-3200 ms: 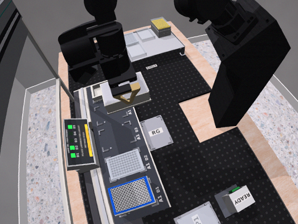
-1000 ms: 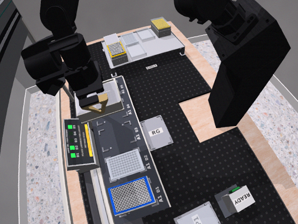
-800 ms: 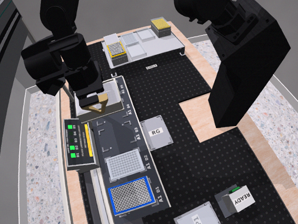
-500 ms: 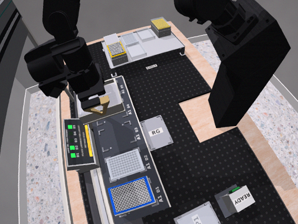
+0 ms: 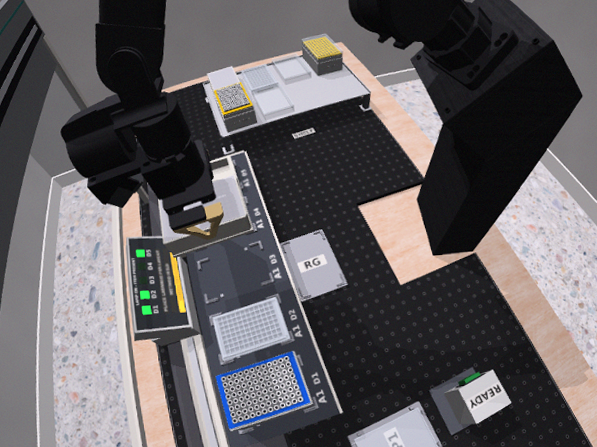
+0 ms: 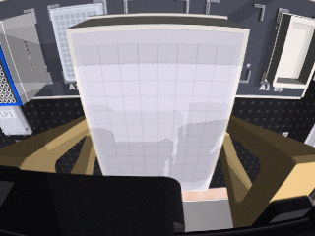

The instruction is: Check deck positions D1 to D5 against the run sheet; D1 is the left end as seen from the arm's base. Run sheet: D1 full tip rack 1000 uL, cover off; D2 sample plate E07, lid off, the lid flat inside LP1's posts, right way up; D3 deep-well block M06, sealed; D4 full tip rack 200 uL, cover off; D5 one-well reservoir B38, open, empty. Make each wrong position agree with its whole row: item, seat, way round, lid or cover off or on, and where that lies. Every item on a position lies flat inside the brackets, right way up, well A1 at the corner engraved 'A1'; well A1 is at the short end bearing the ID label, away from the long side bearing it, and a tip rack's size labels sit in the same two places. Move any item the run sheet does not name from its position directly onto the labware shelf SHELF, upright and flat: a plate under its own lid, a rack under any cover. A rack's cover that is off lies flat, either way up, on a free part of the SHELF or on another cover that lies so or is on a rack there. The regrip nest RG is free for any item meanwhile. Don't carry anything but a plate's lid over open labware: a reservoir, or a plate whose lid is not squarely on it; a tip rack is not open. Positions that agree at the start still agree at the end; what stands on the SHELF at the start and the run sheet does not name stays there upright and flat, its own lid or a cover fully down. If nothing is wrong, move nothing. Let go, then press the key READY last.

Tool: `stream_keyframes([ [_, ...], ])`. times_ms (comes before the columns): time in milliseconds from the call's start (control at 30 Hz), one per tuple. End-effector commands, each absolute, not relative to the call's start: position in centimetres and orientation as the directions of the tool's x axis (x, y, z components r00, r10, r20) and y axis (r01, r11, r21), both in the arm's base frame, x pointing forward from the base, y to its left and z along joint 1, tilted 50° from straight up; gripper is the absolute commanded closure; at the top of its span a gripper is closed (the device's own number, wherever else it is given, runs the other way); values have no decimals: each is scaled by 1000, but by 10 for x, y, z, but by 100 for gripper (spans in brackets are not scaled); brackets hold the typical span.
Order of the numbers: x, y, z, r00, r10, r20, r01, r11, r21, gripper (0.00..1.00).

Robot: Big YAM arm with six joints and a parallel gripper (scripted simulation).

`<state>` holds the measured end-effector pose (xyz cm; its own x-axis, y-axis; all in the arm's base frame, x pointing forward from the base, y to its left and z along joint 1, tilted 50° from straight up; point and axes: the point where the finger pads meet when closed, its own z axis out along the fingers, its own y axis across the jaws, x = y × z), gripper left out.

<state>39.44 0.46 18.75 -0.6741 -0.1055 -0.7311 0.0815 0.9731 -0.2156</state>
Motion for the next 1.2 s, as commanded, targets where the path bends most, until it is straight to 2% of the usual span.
stream_keyframes([
  [0,400,9,202,-637,-109,-763,79,975,-205,100],
  [1167,445,-1,168,-643,-112,-757,77,975,-210,100],
])
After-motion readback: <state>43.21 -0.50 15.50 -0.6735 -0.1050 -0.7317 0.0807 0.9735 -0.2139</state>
